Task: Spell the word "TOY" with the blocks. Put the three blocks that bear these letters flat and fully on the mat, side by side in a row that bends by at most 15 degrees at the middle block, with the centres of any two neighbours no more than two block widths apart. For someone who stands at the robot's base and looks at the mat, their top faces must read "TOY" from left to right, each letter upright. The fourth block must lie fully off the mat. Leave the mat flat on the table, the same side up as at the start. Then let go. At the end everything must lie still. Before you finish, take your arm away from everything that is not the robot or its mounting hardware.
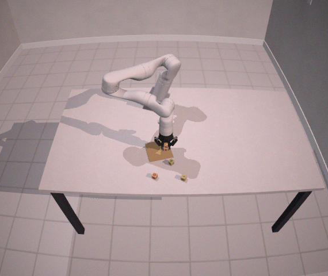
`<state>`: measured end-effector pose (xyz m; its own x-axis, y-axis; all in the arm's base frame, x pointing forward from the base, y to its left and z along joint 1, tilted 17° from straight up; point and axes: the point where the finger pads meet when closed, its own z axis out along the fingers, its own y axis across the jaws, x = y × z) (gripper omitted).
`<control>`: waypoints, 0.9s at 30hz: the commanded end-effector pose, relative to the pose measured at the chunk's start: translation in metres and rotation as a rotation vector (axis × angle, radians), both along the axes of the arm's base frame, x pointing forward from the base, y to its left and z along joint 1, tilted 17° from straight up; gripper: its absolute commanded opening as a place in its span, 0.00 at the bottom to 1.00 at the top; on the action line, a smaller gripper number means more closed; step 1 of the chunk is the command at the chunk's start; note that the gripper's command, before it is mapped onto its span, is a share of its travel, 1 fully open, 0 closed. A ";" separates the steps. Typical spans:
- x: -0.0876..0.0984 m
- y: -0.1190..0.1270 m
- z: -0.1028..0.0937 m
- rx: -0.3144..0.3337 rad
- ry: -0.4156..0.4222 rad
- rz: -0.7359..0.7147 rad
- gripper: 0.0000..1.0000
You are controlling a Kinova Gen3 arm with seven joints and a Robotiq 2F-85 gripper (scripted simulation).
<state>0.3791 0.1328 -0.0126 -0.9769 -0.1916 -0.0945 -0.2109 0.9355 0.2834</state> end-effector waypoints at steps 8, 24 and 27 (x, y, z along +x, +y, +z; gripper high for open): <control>0.000 0.001 -0.002 0.000 -0.001 0.000 0.21; 0.000 0.001 -0.003 0.000 -0.001 0.000 0.21; 0.000 0.001 -0.003 0.000 -0.001 0.000 0.21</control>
